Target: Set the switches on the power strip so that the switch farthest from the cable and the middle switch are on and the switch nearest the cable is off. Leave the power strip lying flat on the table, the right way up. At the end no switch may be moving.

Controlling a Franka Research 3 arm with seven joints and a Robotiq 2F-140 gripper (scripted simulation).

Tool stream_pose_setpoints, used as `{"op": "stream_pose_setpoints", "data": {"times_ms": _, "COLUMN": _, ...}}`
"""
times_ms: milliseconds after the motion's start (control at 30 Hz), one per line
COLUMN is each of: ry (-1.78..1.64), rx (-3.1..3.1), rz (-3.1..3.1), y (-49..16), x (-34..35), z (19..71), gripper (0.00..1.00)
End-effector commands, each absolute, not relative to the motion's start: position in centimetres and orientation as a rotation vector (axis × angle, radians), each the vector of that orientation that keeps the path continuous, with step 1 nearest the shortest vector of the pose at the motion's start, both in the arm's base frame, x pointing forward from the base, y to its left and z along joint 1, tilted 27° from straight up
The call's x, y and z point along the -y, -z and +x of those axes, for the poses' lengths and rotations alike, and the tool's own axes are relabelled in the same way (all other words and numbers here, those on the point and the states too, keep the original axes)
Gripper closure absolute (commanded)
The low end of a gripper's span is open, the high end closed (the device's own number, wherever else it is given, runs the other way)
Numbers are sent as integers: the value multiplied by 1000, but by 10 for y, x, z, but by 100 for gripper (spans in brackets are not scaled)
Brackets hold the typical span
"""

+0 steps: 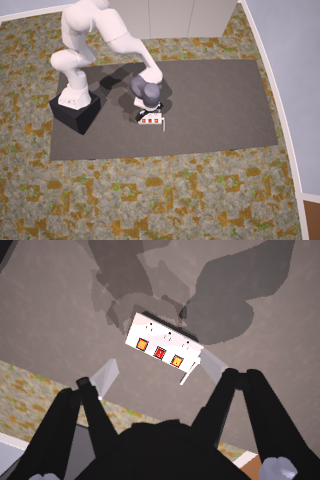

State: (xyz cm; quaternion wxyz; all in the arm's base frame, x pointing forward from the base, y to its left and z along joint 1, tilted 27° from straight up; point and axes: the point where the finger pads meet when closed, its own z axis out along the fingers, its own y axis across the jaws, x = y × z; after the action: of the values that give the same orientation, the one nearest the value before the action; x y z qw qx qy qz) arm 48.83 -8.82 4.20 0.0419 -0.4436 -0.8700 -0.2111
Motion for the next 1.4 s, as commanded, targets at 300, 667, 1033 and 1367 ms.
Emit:
{"op": "stream_pose_setpoints", "data": {"times_ms": 300, "ry": 665, "rx": 3039, "rz": -718, "y": -40, "x": 92, "z": 491, "gripper": 100}}
{"op": "stream_pose_setpoints", "data": {"times_ms": 667, "ry": 676, "rx": 3211, "rz": -219, "y": -40, "x": 92, "z": 491, "gripper": 100}}
{"op": "stream_pose_setpoints", "data": {"times_ms": 1033, "ry": 708, "rx": 3282, "rz": 88, "y": -40, "x": 92, "z": 491, "gripper": 100}}
{"op": "stream_pose_setpoints", "data": {"times_ms": 1367, "ry": 708, "rx": 3282, "rz": 88, "y": -39, "x": 91, "z": 491, "gripper": 100}}
